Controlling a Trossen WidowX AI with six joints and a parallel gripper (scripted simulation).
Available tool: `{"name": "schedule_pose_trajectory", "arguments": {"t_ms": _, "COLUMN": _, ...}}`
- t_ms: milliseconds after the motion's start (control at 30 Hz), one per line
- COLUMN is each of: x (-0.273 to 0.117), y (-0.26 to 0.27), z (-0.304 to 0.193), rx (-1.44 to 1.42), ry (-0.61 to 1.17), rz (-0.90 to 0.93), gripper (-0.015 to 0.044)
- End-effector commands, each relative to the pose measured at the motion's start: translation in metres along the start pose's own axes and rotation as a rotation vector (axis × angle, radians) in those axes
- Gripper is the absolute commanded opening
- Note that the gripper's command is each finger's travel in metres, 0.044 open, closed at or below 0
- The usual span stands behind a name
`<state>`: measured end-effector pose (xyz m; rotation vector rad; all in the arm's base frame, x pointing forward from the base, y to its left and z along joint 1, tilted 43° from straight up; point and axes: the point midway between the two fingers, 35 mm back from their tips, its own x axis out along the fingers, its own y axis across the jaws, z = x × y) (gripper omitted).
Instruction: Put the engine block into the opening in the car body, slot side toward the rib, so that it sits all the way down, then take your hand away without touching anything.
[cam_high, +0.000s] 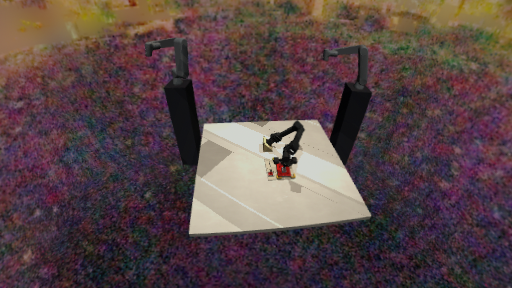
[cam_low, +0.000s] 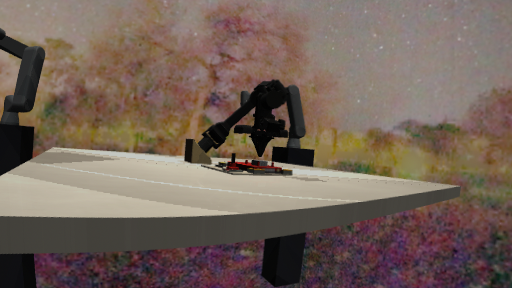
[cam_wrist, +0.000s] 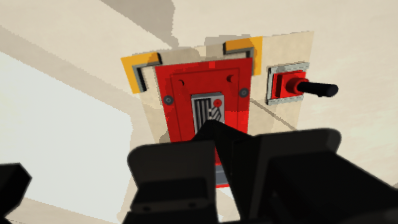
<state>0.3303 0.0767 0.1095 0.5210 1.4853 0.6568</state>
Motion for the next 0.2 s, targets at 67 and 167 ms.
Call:
{"name": "schedule_pose_trajectory", "arguments": {"t_ms": 67, "x": -0.0001, "y": -0.0003, "z": 0.0, "rx": -0.005, "ry": 0.001, "rz": -0.002, "gripper": 0.0079}}
{"name": "schedule_pose_trajectory", "arguments": {"t_ms": 167, "x": -0.0001, "y": -0.0003, "z": 0.0, "rx": -0.005, "ry": 0.001, "rz": -0.002, "gripper": 0.0157}}
